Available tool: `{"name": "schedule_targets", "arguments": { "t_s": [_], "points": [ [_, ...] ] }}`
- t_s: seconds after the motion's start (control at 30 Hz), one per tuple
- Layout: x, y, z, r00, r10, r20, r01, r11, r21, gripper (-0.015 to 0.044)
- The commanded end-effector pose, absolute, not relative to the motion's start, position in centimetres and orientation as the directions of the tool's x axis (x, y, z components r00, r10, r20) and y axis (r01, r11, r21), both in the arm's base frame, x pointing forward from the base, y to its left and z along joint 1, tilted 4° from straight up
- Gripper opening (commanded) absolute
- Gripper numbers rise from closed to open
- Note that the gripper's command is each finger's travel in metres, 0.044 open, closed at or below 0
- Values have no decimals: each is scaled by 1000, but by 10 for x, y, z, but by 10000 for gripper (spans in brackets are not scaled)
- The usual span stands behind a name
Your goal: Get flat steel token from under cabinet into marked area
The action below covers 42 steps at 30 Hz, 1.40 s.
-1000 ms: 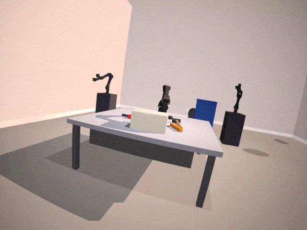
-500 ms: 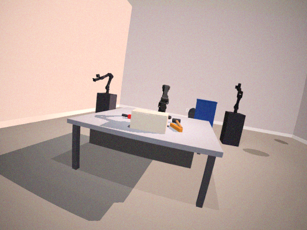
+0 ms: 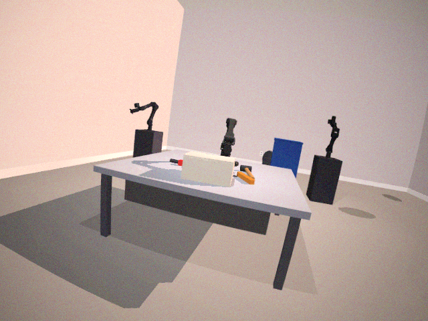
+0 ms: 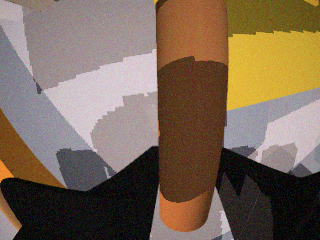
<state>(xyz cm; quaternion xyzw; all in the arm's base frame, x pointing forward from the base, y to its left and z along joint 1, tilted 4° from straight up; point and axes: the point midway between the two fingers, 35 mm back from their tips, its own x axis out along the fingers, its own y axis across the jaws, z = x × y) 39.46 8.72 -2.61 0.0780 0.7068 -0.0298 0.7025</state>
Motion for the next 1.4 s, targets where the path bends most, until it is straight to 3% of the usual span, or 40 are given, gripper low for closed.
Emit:
{"name": "schedule_targets", "arguments": {
  "t_s": [0.0,1.37],
  "points": [
    [390,86,-27,-3,61,-998,157,986,60,0],
    [350,94,-27,-6,62,-998,157,986,60,0]
  ]
}}
